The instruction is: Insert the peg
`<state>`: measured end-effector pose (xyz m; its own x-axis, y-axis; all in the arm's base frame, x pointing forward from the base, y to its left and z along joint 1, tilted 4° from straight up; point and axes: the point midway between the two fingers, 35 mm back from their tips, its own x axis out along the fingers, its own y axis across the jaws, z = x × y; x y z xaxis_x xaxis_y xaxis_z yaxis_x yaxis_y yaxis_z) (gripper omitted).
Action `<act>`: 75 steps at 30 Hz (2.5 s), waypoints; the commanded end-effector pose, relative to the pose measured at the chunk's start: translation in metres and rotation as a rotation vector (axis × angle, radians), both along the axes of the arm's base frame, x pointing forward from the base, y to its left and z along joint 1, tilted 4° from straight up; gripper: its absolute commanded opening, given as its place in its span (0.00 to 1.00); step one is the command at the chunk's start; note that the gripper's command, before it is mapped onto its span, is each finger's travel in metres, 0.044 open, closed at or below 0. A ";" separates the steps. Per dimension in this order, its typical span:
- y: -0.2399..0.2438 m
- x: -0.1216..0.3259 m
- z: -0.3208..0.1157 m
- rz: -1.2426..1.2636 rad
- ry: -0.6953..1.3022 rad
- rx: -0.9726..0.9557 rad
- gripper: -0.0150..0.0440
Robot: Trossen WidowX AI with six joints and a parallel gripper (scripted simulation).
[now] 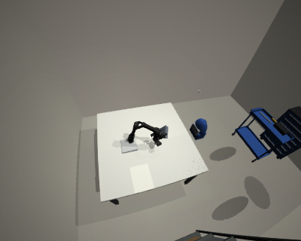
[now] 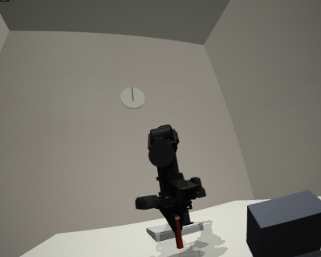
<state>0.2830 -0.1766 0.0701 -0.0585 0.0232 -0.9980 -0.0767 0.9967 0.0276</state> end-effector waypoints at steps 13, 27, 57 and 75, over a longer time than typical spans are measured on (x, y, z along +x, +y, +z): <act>0.000 0.000 0.042 0.002 -0.017 -0.008 0.25; 0.011 0.011 0.041 0.088 -0.037 -0.073 0.25; 0.040 0.034 0.040 0.270 -0.093 -0.213 0.25; 0.059 0.046 0.042 0.372 -0.135 -0.295 0.25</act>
<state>0.3285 -0.1200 0.1088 0.1051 -0.2435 -0.9642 -0.3986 0.8780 -0.2652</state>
